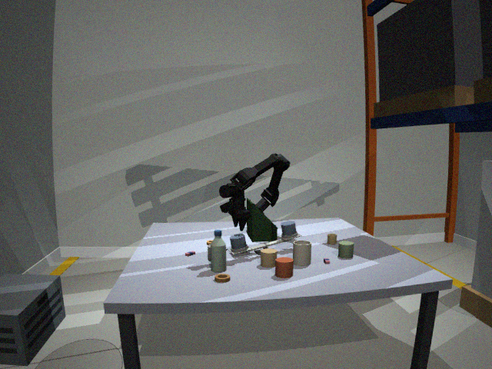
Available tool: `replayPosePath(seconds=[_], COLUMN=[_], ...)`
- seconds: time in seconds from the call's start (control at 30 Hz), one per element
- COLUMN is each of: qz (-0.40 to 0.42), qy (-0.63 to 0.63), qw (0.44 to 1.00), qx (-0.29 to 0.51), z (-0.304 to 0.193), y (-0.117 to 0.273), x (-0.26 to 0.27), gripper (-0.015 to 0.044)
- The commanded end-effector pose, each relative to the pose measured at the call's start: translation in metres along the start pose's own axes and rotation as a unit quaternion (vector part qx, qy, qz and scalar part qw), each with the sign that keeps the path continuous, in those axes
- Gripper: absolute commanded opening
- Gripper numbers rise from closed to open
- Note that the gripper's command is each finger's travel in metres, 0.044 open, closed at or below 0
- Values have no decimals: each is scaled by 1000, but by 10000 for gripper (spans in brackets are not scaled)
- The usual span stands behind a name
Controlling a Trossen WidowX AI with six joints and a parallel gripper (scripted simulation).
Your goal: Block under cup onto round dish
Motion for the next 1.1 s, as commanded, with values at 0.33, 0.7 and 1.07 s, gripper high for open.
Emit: replayPosePath(seconds=[0.33,0.7,1.07], qz=[-6,-6,-6], qy=[-10,-10,-10], qw=[1000,1000,1000], qx=[1,1,2], z=[1,2,2], y=[-20,-37,-55], x=[0,1,0], gripper=[440,440,440])
Point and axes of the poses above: the point midway between the two fingers, 35 mm back from their tips, its own y axis back along the fingers, its own x axis across the jaws, z = x × y, the point moved 2 cm from there along y, back along the fingers, and after that the axes turned 5 degrees about y, right-handed, at the moved point
